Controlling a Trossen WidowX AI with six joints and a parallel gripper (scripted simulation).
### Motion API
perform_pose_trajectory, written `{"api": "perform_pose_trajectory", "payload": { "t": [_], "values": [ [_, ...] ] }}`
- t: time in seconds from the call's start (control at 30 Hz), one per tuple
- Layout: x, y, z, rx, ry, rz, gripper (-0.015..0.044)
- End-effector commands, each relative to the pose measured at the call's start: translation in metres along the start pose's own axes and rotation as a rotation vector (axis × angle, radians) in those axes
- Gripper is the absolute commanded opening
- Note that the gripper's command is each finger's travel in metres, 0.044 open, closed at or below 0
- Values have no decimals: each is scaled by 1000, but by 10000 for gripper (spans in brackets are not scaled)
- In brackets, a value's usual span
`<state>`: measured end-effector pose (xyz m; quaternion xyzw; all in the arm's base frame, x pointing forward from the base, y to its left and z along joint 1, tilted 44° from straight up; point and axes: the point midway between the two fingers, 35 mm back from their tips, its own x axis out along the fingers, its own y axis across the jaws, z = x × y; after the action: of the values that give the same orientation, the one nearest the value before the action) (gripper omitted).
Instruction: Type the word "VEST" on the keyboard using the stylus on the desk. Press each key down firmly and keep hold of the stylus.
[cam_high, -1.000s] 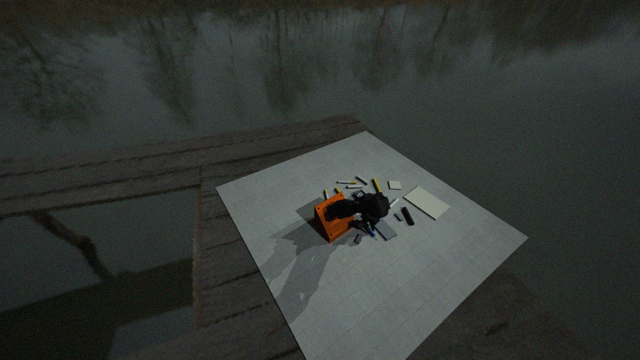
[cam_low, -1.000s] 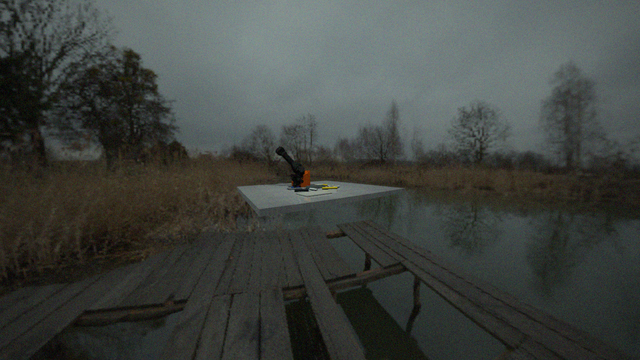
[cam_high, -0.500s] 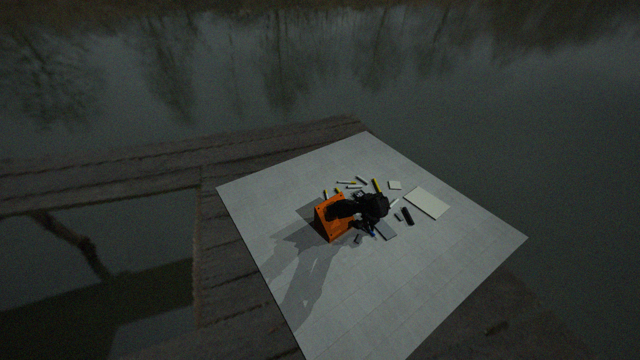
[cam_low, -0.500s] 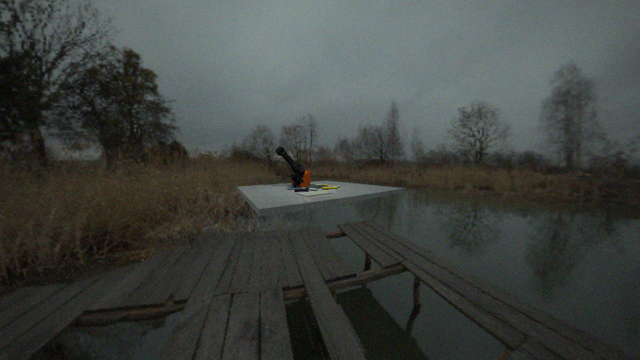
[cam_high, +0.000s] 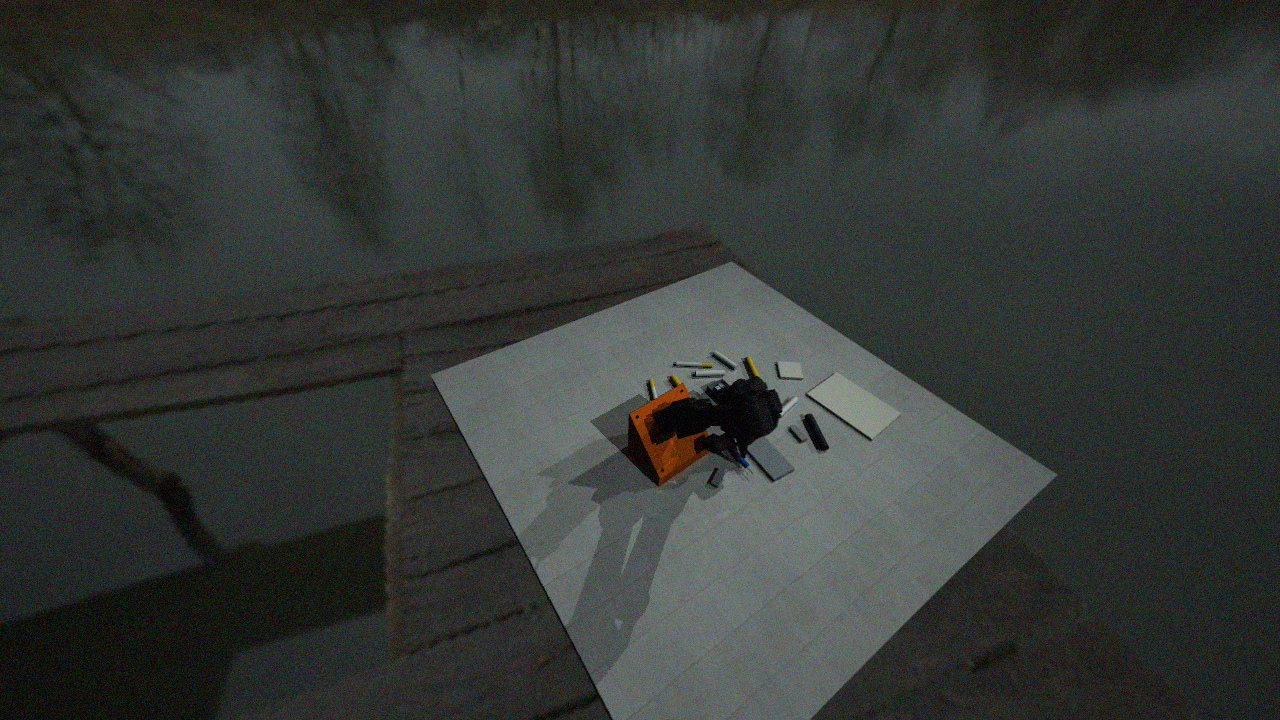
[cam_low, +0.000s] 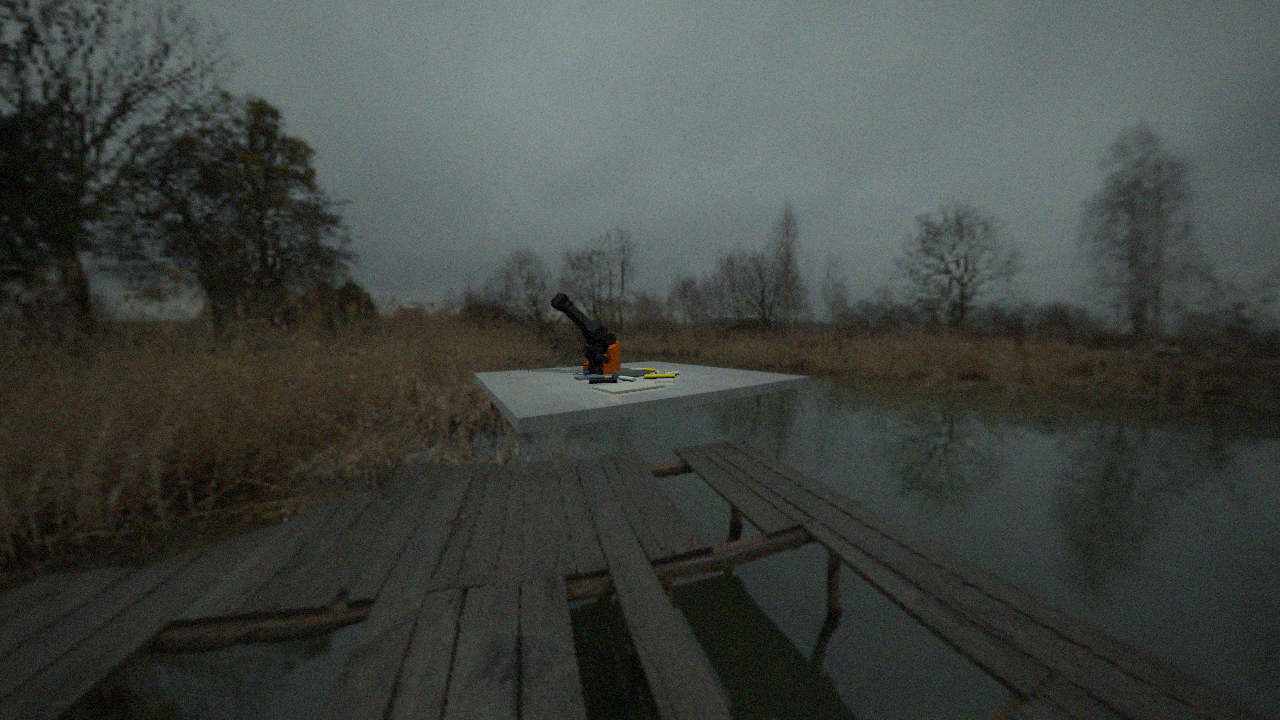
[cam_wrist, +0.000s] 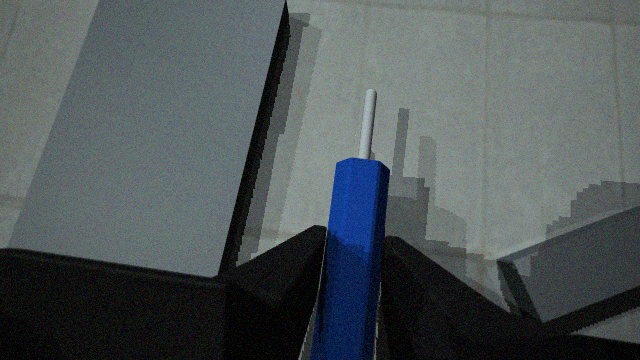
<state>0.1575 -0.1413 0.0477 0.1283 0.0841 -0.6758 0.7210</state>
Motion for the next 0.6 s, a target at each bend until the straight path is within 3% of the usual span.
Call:
{"api": "perform_pose_trajectory", "payload": {
  "t": [0.0,0.57],
  "values": [
    [-6,1,4,7,-3,0,0],
    [-29,-1,26,5,-28,4,0]
  ]
}}
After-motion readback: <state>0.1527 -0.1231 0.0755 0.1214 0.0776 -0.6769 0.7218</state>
